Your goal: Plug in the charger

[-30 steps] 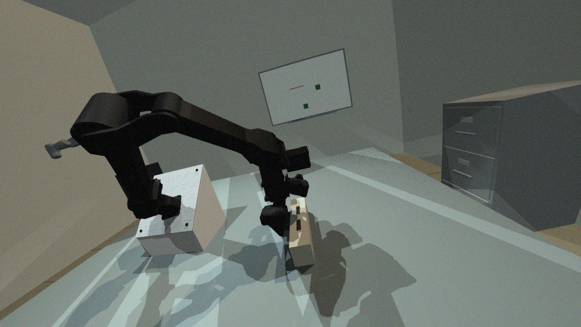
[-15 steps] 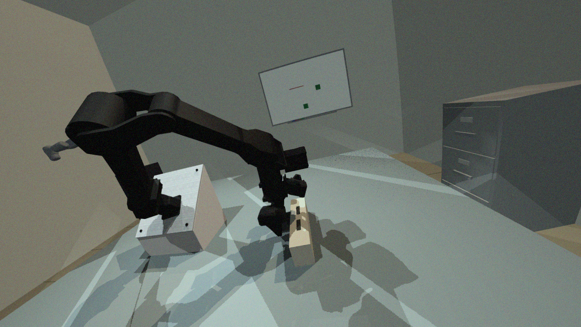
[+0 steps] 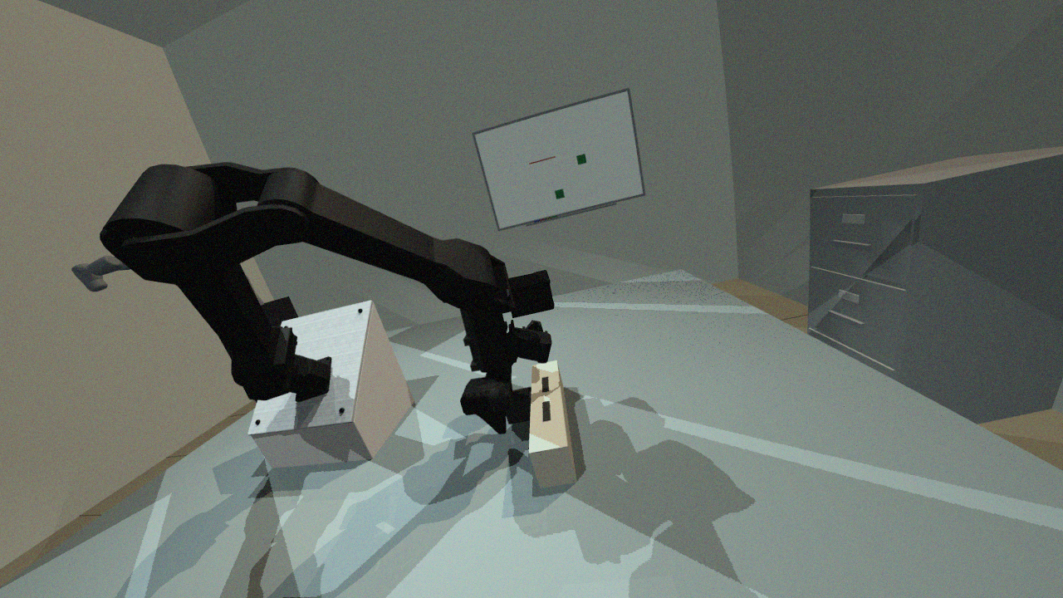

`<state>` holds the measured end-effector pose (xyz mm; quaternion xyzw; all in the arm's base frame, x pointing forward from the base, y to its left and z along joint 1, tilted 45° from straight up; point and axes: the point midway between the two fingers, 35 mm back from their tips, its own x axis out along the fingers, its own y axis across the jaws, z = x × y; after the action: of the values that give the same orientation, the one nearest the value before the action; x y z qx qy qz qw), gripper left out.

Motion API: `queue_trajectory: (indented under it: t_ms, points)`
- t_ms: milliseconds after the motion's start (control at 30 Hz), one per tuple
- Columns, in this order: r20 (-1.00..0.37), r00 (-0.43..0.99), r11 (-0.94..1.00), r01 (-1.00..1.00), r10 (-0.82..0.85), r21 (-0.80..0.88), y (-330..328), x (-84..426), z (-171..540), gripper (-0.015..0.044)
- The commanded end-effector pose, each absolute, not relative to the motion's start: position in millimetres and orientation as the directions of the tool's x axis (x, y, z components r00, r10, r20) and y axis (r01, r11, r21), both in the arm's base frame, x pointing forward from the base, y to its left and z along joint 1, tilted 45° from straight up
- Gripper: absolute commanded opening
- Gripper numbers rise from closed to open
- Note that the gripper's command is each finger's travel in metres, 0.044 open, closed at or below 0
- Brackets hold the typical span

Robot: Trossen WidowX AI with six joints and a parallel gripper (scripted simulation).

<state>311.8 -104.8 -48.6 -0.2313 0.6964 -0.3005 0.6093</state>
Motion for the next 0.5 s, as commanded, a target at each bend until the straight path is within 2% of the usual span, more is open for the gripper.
queue_trajectory:
  t_ms: [0,467]
  points:
    - [-0.71,-0.151,0.712,0.05,-0.688,-0.7,-104.3,307.1,-48.6,0.044]
    - [-0.71,-0.151,0.712,0.05,-0.687,-0.7,-102.8,292.4,-48.3,0.044]
